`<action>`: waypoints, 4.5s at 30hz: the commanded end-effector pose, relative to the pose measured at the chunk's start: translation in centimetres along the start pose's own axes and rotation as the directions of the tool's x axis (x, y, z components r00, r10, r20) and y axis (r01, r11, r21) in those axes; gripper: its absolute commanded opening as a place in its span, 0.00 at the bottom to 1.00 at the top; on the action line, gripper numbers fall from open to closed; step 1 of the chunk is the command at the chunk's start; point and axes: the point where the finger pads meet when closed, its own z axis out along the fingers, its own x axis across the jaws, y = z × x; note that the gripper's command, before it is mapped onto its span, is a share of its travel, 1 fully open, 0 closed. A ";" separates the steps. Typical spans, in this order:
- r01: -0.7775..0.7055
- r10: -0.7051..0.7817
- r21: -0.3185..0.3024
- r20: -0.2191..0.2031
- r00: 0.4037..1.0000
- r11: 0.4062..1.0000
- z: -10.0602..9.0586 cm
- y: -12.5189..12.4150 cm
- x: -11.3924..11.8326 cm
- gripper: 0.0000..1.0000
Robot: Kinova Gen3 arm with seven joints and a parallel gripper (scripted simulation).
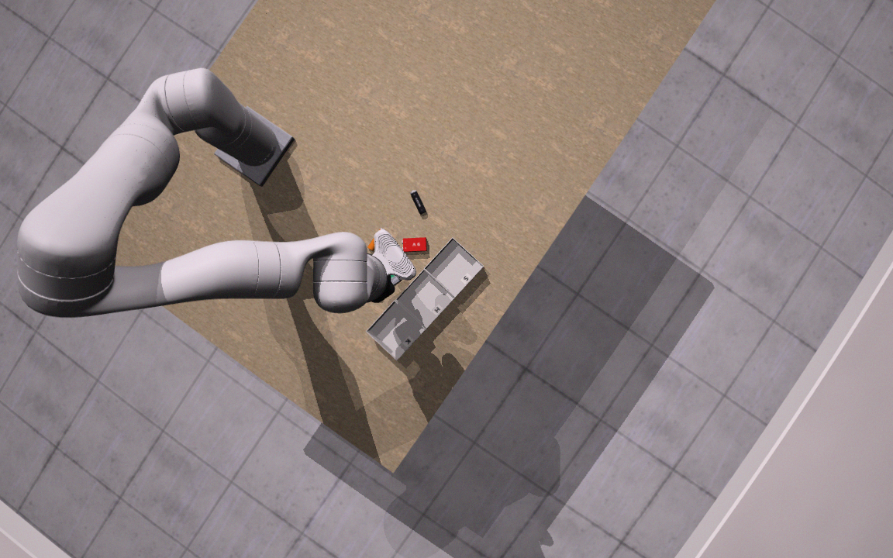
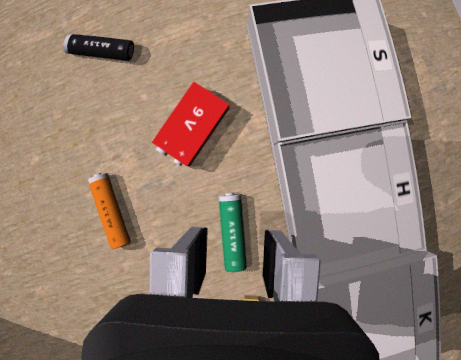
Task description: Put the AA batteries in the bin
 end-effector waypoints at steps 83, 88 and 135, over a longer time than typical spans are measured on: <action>0.124 -0.125 0.015 0.014 0.992 0.992 7.4 0.0 -0.2 0.60; 0.124 -0.125 0.015 0.014 0.992 0.992 7.7 0.0 -0.3 0.60; 0.124 -0.125 0.015 0.014 0.992 0.992 6.0 0.0 -0.2 0.31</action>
